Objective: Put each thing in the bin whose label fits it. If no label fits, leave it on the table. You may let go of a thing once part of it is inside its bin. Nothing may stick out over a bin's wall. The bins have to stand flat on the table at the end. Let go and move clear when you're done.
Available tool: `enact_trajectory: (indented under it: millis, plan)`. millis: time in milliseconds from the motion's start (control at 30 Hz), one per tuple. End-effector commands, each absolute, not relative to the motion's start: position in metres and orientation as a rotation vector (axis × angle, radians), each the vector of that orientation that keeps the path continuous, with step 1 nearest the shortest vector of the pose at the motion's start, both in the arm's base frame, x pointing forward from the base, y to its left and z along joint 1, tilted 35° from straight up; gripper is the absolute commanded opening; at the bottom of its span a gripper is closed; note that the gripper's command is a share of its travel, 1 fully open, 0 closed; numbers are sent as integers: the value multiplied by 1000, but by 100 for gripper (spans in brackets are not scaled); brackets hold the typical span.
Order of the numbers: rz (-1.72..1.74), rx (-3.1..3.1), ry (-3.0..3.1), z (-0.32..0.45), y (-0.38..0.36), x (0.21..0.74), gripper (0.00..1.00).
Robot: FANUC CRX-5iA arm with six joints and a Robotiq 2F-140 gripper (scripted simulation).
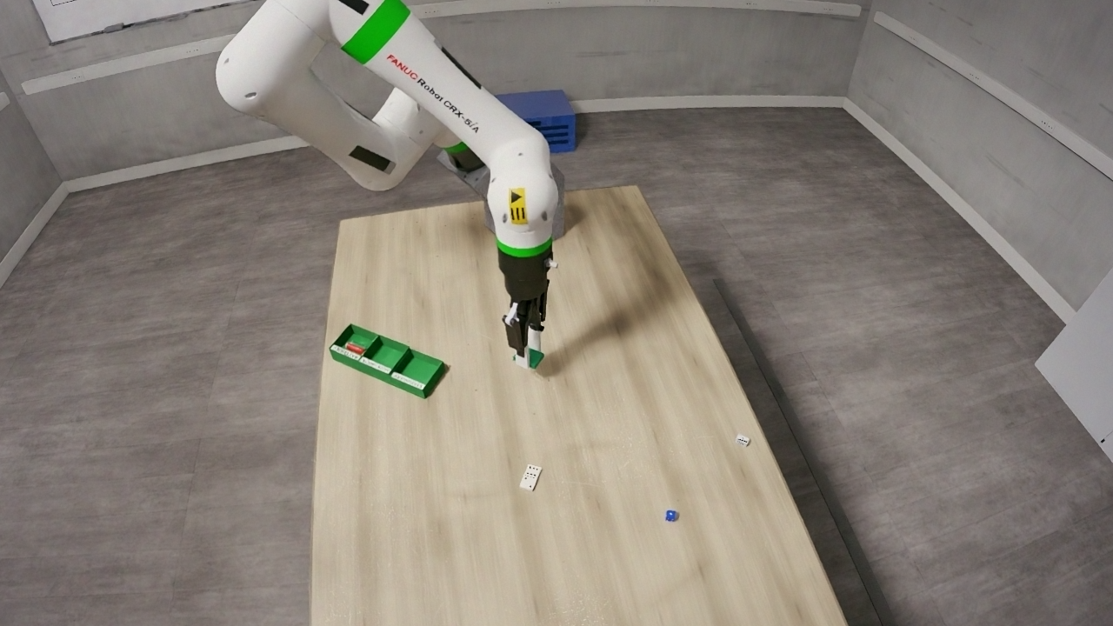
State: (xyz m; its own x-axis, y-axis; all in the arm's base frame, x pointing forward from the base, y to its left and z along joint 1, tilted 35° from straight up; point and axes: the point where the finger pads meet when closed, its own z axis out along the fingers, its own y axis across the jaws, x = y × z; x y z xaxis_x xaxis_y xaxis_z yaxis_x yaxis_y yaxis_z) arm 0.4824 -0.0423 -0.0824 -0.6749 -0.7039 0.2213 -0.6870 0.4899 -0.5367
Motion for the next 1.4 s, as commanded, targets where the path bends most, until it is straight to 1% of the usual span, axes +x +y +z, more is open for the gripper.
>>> enact_trajectory:
  millis: [0, 467, 533, 867, 967, 1100, 1133, 1367]
  plan:
    - [-945, -1256, 2685, -75, -55, 479, 29]
    - [-945, -1256, 2685, -37, -127, 458, 29]
    - [-945, -1256, 2685, -37, -127, 458, 29]
    - [-945, -1256, 2685, -12, -172, 444, 29]
    - [-925, -1036, 2733, -4, -188, 440, 29]
    - [-918, -959, 2746, 1, -198, 437, 29]
    - [-902, -817, 2764, 4, -203, 435, 29]
    - [-853, -477, 2787, 23, -239, 424, 29]
